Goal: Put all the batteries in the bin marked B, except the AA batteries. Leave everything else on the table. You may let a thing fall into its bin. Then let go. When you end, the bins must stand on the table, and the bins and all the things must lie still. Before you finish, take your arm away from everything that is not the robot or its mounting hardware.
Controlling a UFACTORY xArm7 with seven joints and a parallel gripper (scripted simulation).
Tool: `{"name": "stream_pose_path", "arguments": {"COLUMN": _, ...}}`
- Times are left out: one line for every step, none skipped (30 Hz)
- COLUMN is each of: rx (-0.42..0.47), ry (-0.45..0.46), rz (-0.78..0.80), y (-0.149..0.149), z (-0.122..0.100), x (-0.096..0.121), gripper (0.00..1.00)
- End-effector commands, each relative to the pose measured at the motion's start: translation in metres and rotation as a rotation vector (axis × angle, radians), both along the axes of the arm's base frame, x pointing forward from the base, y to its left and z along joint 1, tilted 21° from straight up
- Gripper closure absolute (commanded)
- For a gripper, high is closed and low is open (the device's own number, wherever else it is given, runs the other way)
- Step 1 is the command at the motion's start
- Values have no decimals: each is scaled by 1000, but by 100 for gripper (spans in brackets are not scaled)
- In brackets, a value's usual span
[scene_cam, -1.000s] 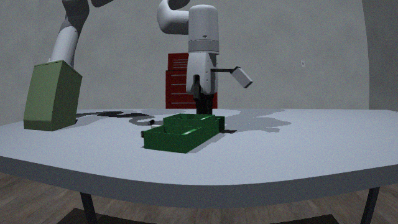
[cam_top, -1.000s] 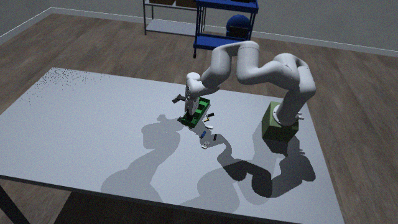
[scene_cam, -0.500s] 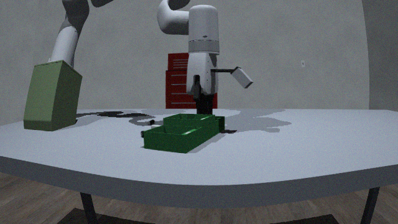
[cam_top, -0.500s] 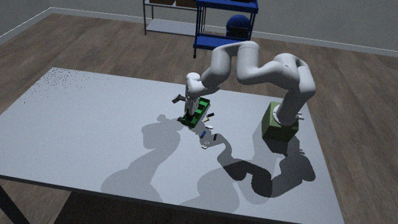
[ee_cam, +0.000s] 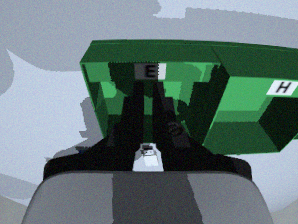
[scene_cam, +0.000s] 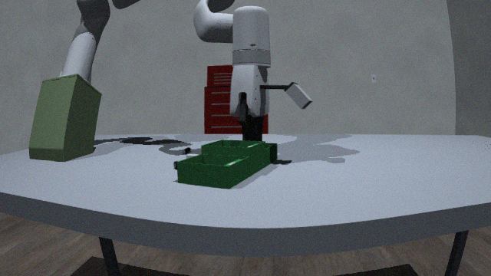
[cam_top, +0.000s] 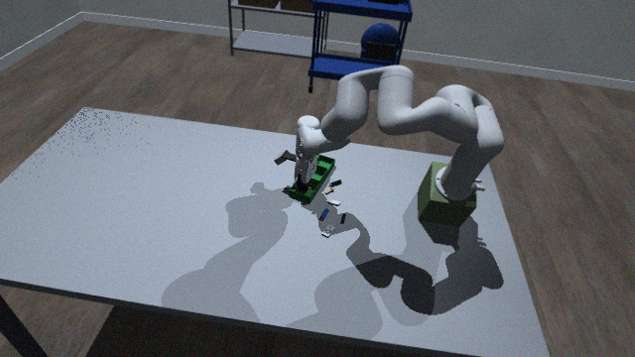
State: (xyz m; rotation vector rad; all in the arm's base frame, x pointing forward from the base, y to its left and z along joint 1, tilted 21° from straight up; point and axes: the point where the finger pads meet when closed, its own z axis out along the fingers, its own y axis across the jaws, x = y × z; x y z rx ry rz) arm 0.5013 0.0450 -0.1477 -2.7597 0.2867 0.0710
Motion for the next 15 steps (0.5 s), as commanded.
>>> {"name": "stream_pose_path", "arguments": {"rx": -1, "ry": -4, "rz": -2, "y": -1, "z": 2, "x": 2, "gripper": 93}}
{"name": "stream_pose_path", "arguments": {"rx": -1, "ry": -4, "rz": -2, "y": -1, "z": 2, "x": 2, "gripper": 93}}
{"name": "stream_pose_path", "arguments": {"rx": -1, "ry": -4, "rz": -2, "y": -1, "z": 2, "x": 2, "gripper": 93}}
{"name": "stream_pose_path", "arguments": {"rx": -1, "ry": -4, "rz": -2, "y": -1, "z": 2, "x": 2, "gripper": 93}}
{"name": "stream_pose_path", "arguments": {"rx": -1, "ry": -4, "rz": -2, "y": -1, "z": 2, "x": 2, "gripper": 93}}
{"name": "stream_pose_path", "arguments": {"rx": -1, "ry": -4, "rz": -2, "y": -1, "z": 2, "x": 2, "gripper": 93}}
{"name": "stream_pose_path", "arguments": {"rx": -1, "ry": -4, "rz": -2, "y": -1, "z": 2, "x": 2, "gripper": 93}}
{"name": "stream_pose_path", "arguments": {"rx": -1, "ry": -4, "rz": -2, "y": -1, "z": 2, "x": 2, "gripper": 93}}
{"name": "stream_pose_path", "arguments": {"rx": -1, "ry": -4, "rz": -2, "y": -1, "z": 2, "x": 2, "gripper": 93}}
{"name": "stream_pose_path", "arguments": {"rx": -1, "ry": -4, "rz": -2, "y": -1, "z": 2, "x": 2, "gripper": 93}}
{"name": "stream_pose_path", "arguments": {"rx": -1, "ry": -4, "rz": -2, "y": -1, "z": 2, "x": 2, "gripper": 93}}
{"name": "stream_pose_path", "arguments": {"rx": -1, "ry": -4, "rz": -2, "y": -1, "z": 2, "x": 2, "gripper": 93}}
{"name": "stream_pose_path", "arguments": {"rx": -1, "ry": -4, "rz": -2, "y": -1, "z": 2, "x": 2, "gripper": 93}}
{"name": "stream_pose_path", "arguments": {"rx": -1, "ry": -4, "rz": -2, "y": -1, "z": 2, "x": 2, "gripper": 93}}
{"name": "stream_pose_path", "arguments": {"rx": -1, "ry": -4, "rz": -2, "y": -2, "z": 3, "x": 2, "gripper": 93}}
